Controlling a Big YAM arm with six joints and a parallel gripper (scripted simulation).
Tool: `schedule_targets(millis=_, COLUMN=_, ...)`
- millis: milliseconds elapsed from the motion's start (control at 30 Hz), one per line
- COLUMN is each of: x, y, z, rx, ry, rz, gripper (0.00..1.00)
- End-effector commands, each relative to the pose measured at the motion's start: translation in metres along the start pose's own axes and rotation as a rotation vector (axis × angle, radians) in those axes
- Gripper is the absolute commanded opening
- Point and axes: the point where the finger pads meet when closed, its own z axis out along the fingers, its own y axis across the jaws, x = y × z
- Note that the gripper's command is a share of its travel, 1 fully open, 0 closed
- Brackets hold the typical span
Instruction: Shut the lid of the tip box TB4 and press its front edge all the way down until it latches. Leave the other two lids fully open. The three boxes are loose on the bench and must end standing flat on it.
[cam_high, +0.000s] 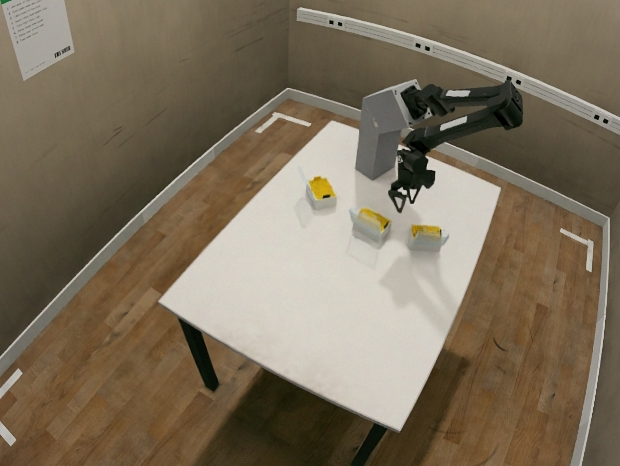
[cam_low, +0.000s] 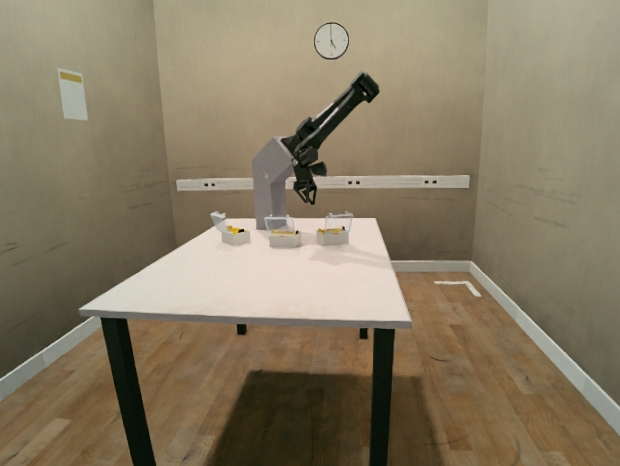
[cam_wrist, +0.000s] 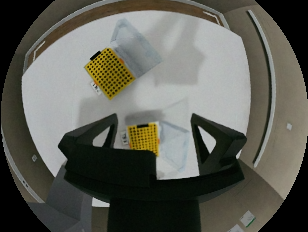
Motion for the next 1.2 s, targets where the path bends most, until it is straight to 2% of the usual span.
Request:
schedule_targets(millis=0, x=0.0, y=0.0, z=-0.002, rx=0.003, ry=-0.001, rz=0.0, gripper=1.0)
schedule_targets(millis=33, x=0.0, y=0.0, z=-0.002, rx=0.003, ry=-0.001, rz=0.0, gripper=1.0)
schedule_targets(millis=67, x=0.004, y=0.002, z=-0.006, rx=0.016, ry=0.036, rz=-0.01, gripper=0.0)
schedule_targets(millis=133, x=0.017, y=-0.004, z=-0.013, rx=0.049, ry=0.091, rz=-0.009, gripper=0.0)
schedule_targets(millis=167, x=0.03, y=-0.002, z=-0.012, rx=0.038, ry=0.106, rz=0.008, gripper=0.0)
schedule_targets(millis=267, x=0.034, y=-0.016, z=-0.011, rx=0.051, ry=0.078, rz=-0.02, gripper=0.0)
schedule_targets(millis=300, x=0.043, y=-0.014, z=-0.013, rx=0.054, ry=0.127, rz=-0.007, gripper=0.0)
schedule_targets(millis=333, x=0.039, y=-0.021, z=-0.015, rx=0.076, ry=0.144, rz=-0.03, gripper=0.0)
schedule_targets(millis=367, x=0.043, y=-0.022, z=-0.017, rx=0.081, ry=0.16, rz=-0.033, gripper=0.0)
schedule_targets(millis=400, x=0.057, y=-0.016, z=-0.017, rx=0.066, ry=0.176, rz=-0.012, gripper=0.0)
schedule_targets(millis=433, x=0.062, y=-0.017, z=-0.018, rx=0.063, ry=0.172, rz=-0.012, gripper=0.0)
schedule_targets(millis=467, x=0.063, y=-0.021, z=-0.019, rx=0.074, ry=0.16, rz=-0.028, gripper=0.0)
schedule_targets(millis=500, x=0.072, y=-0.019, z=-0.021, rx=0.073, ry=0.209, rz=-0.015, gripper=0.0)
schedule_targets(millis=533, x=0.073, y=-0.022, z=-0.023, rx=0.084, ry=0.236, rz=-0.026, gripper=0.0)
schedule_targets(millis=633, x=0.07, y=-0.023, z=-0.023, rx=0.085, ry=0.239, rz=-0.045, gripper=0.0)
schedule_targets(millis=667, x=0.085, y=-0.02, z=-0.026, rx=0.076, ry=0.253, rz=-0.019, gripper=0.0)
schedule_targets(millis=767, x=0.096, y=-0.025, z=-0.031, rx=0.088, ry=0.241, rz=-0.035, gripper=0.0)
schedule_targets(millis=833, x=0.109, y=-0.022, z=-0.035, rx=0.084, ry=0.324, rz=-0.024, gripper=0.0)
schedule_targets(millis=867, x=0.109, y=-0.026, z=-0.038, rx=0.093, ry=0.33, rz=-0.035, gripper=0.0)
schedule_targets(millis=933, x=0.122, y=-0.021, z=-0.041, rx=0.081, ry=0.333, rz=-0.024, gripper=0.0)
schedule_targets(millis=967, x=0.128, y=-0.021, z=-0.043, rx=0.083, ry=0.371, rz=-0.025, gripper=0.0)
schedule_targets(millis=1000, x=0.123, y=-0.029, z=-0.046, rx=0.097, ry=0.391, rz=-0.047, gripper=0.0)
schedule_targets(millis=1033, x=0.128, y=-0.028, z=-0.048, rx=0.097, ry=0.403, rz=-0.047, gripper=0.0)
schedule_targets(millis=1067, x=0.141, y=-0.02, z=-0.049, rx=0.079, ry=0.414, rz=-0.027, gripper=0.0)
schedule_targets(millis=1167, x=0.145, y=-0.019, z=-0.051, rx=0.077, ry=0.411, rz=-0.026, gripper=0.0)
